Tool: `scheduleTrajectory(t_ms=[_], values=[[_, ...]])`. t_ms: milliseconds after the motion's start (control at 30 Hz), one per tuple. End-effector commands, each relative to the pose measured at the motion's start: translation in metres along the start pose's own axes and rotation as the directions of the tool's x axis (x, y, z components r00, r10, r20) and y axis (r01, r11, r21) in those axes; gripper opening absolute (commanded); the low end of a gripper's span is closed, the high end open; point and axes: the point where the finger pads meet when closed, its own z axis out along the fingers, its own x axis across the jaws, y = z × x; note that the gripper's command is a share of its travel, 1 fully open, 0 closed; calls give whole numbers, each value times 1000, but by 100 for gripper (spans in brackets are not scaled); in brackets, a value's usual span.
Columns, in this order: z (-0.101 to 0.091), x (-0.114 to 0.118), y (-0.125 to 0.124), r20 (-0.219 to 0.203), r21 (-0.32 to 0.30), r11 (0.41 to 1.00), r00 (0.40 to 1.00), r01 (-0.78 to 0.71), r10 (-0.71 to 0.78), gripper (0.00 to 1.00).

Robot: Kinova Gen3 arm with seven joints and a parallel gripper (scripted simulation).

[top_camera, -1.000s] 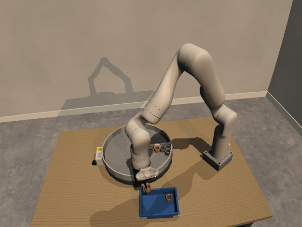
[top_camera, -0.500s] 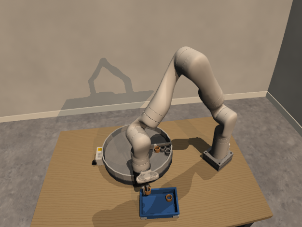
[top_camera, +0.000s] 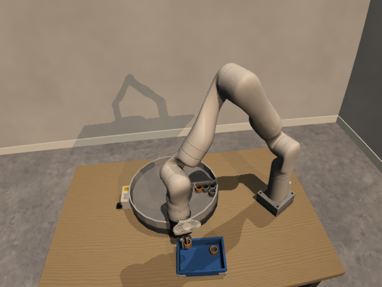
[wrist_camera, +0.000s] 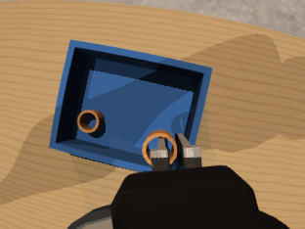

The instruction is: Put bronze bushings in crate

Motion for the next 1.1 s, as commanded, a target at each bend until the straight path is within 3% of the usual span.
scheduleTrajectory(t_ms=[0, 1067], values=[[17, -3, 1, 11, -2, 1000, 1000, 0, 0, 0], [34, -4, 0, 11, -2, 1000, 1000, 0, 0, 0]])
